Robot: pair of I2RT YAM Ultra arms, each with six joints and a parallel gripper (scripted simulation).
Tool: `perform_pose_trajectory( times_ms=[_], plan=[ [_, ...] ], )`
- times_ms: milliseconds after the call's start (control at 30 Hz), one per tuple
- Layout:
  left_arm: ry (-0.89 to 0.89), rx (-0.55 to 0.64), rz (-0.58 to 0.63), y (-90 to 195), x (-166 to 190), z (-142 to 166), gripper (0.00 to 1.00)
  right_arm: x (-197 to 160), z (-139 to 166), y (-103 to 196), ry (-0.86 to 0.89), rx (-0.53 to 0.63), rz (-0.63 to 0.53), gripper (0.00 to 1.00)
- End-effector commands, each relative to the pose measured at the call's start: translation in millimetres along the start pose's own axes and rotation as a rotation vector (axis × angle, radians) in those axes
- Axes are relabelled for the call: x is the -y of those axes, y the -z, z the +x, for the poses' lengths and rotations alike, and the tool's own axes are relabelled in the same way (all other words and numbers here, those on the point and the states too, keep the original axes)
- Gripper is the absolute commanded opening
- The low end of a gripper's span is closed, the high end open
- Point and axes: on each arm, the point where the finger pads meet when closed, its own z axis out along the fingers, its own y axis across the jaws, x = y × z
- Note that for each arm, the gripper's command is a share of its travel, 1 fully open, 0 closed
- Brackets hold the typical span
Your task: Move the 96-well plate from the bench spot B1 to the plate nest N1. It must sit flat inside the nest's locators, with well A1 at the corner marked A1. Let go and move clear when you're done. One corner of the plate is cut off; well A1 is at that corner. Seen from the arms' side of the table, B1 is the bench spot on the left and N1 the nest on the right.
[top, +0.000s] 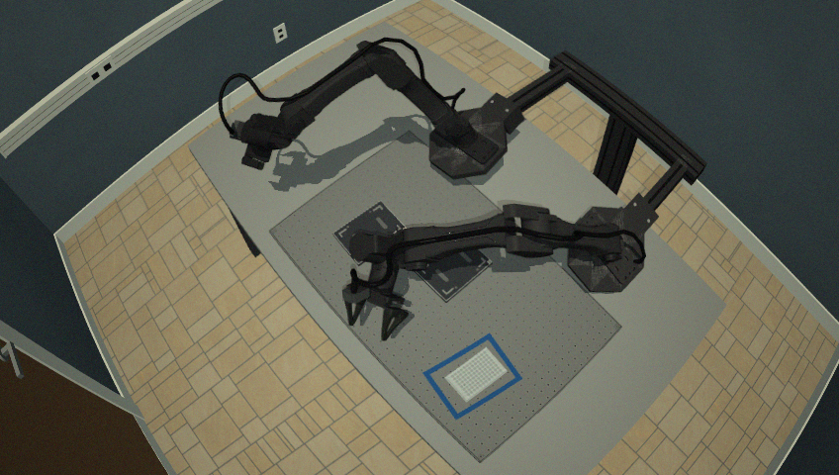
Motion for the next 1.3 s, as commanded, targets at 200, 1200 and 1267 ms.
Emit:
perform_pose_trajectory(
  times_ms=[200, 1200, 1267],
  plan=[
    [0.016, -0.151, 0.194, 13, -52, 41, 1.00, -126, 35, 151, 0.156, 0.172, -0.448, 1.00],
    [-0.002, -0.490, 0.518, 35, -215, 161, 1.00, -108, 324, 518, 0.703, 0.558, -1.619, 1.00],
    [0.002, -0.494, 0.515, 34, -220, 163, 1.00, -99, 335, 523, 0.722, 0.573, -1.654, 1.00]
  ],
)
